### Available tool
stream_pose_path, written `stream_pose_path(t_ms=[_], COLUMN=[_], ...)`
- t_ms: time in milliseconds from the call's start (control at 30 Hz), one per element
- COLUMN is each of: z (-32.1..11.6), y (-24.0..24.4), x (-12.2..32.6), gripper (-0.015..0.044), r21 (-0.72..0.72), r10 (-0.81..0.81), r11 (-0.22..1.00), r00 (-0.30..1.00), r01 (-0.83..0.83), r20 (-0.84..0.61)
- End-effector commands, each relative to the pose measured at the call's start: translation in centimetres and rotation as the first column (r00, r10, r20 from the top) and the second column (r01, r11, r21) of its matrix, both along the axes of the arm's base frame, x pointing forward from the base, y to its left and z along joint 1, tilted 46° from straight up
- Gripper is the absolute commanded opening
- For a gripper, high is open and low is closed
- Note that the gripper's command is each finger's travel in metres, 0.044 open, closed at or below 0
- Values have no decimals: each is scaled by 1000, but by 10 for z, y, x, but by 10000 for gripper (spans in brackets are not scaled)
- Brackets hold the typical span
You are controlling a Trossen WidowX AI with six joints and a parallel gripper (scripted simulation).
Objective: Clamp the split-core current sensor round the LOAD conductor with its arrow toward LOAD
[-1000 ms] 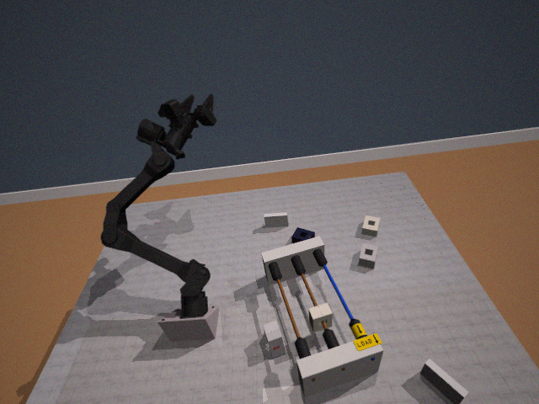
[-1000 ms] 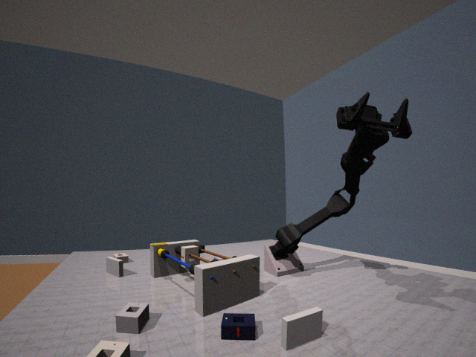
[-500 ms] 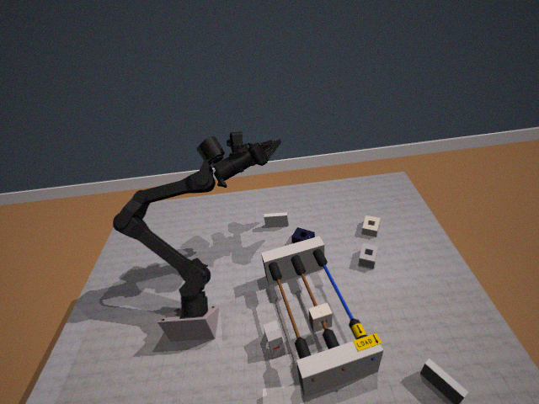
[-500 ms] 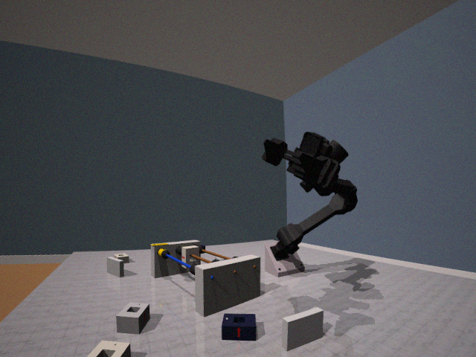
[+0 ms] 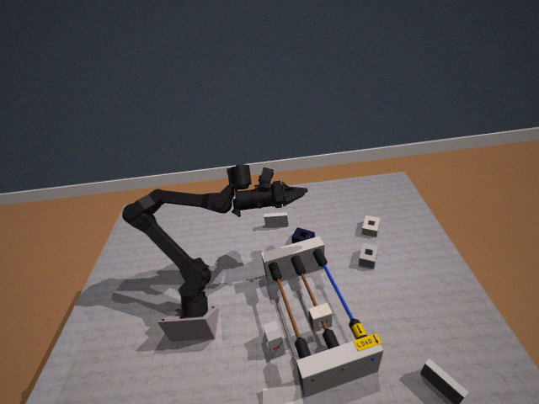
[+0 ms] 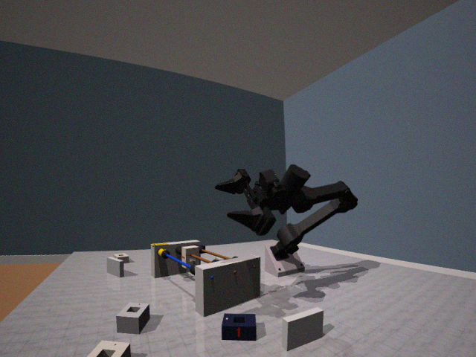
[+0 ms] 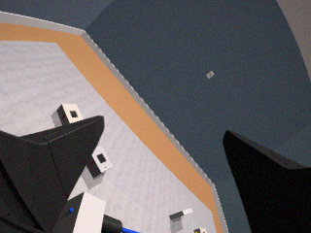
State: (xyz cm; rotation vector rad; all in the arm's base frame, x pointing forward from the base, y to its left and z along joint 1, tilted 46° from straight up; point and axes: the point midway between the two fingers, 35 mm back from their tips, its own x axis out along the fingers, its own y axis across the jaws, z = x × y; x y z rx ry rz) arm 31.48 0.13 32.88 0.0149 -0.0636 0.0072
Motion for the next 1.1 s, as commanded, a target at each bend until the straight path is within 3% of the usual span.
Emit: stream_pose_path(t_ms=[0,267,567,800,1067], z=[-10,-74,-161,-231,-293], y=[-4,-46,-123,-168,-208], x=[8,75,108,107,88], gripper=[440,440,440,440,440], r21=[-21,0,169,422,670], r10=[-7,25,117,328,570], r11=[1000,1000,986,901,694], r00=[999,892,676,479,367], r01=[6,-28,11,100,264], r20=[-50,-451,-728,-814,-735])
